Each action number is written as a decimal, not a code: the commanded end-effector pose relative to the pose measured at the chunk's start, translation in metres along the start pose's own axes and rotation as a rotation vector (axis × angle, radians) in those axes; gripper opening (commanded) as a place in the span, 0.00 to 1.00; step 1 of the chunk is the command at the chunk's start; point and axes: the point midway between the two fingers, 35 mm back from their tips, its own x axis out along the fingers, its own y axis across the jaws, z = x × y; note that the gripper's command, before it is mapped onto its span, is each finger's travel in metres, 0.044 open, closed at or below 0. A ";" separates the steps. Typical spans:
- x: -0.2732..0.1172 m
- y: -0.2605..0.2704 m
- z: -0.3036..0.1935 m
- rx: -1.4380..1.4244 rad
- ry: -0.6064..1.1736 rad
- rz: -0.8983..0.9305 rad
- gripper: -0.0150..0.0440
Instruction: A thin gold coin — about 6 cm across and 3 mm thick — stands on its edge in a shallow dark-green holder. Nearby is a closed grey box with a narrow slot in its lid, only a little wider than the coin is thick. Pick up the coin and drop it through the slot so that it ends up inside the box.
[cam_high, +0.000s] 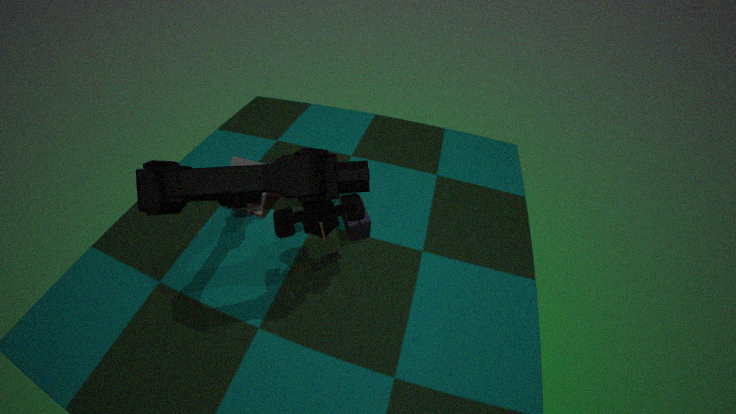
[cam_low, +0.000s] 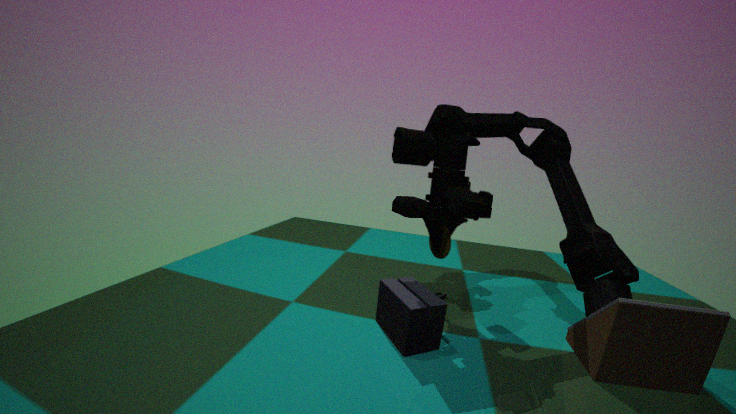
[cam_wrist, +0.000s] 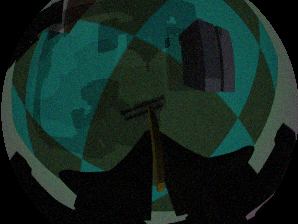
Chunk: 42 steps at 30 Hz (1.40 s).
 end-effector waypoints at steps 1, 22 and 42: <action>-0.002 -0.010 0.004 0.008 -0.003 -0.009 0.25; -0.004 -0.054 0.035 0.006 -0.006 -0.012 0.25; -0.003 -0.091 0.070 0.005 -0.006 -0.011 0.25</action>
